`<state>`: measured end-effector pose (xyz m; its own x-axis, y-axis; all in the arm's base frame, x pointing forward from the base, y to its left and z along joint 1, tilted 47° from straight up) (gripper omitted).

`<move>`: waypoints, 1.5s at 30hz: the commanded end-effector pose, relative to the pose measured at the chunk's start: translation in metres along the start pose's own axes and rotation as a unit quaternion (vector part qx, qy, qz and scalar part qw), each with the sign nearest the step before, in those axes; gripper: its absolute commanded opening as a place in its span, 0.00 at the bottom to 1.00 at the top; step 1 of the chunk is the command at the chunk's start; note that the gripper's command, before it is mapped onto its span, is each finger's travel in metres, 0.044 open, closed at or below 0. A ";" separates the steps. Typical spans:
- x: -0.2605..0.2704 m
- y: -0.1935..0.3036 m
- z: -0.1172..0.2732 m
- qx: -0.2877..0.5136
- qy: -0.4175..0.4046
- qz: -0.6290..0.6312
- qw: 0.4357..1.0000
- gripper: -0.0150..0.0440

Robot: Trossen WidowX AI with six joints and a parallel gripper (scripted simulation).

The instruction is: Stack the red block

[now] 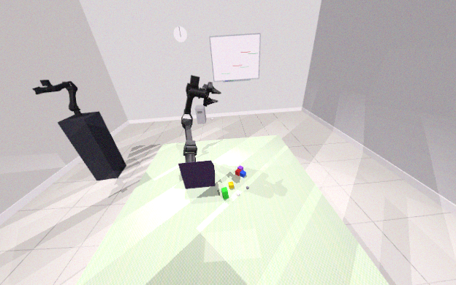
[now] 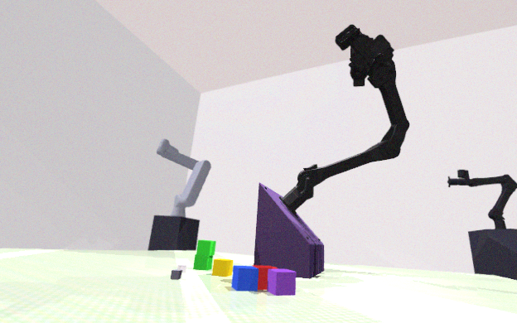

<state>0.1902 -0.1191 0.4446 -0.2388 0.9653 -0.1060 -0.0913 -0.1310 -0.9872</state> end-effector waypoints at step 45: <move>0.156 0.361 -0.229 0.391 -0.391 -0.129 0.823 1.00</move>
<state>0.3544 0.0093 0.0824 -0.6335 0.6206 0.4621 -0.7273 -0.2739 -0.6293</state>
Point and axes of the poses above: the point midway between the two fingers, 35 mm back from their tips, its own z axis back along the fingers, its own x axis across the jaws, y = z × x, the point moved 1 cm from there along z, back along the fingers, and after that the axes turned 1 degree about -z, right-handed, at the moved point
